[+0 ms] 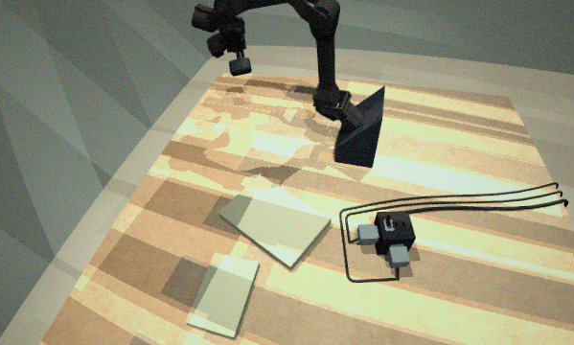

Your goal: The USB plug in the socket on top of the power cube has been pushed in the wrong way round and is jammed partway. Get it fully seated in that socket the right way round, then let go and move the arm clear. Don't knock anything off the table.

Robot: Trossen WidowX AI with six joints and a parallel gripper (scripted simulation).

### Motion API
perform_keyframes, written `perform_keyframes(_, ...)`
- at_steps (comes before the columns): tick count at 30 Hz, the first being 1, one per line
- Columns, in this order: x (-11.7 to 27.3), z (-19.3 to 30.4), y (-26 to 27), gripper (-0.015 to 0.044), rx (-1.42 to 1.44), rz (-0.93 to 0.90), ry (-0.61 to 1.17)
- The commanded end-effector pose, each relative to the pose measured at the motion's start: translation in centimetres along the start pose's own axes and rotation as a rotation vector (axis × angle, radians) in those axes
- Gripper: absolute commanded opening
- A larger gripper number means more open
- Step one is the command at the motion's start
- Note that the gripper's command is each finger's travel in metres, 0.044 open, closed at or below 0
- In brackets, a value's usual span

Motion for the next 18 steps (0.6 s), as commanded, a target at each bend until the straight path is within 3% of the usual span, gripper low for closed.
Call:
perform_keyframes(1, -2.1, -2.5, 3.6, 0.044, -0.037, -0.162, -0.009)
perform_keyframes(8, -3.3, -6.7, 13.3, 0.044, -0.1, -0.434, 0.038)
perform_keyframes(18, 1.4, -7.8, 26.2, 0.044, -0.085, -0.662, 0.135)
Point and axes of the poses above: the point midway between the two fingers, 35 mm back from their tips, its own x axis back along the fingers, its own y axis across the jaws, z = x × y, the point moved 4 cm from there along x, back along the fingers, and after that the axes turned 3 degrees about -x, right-handed, at the moved point
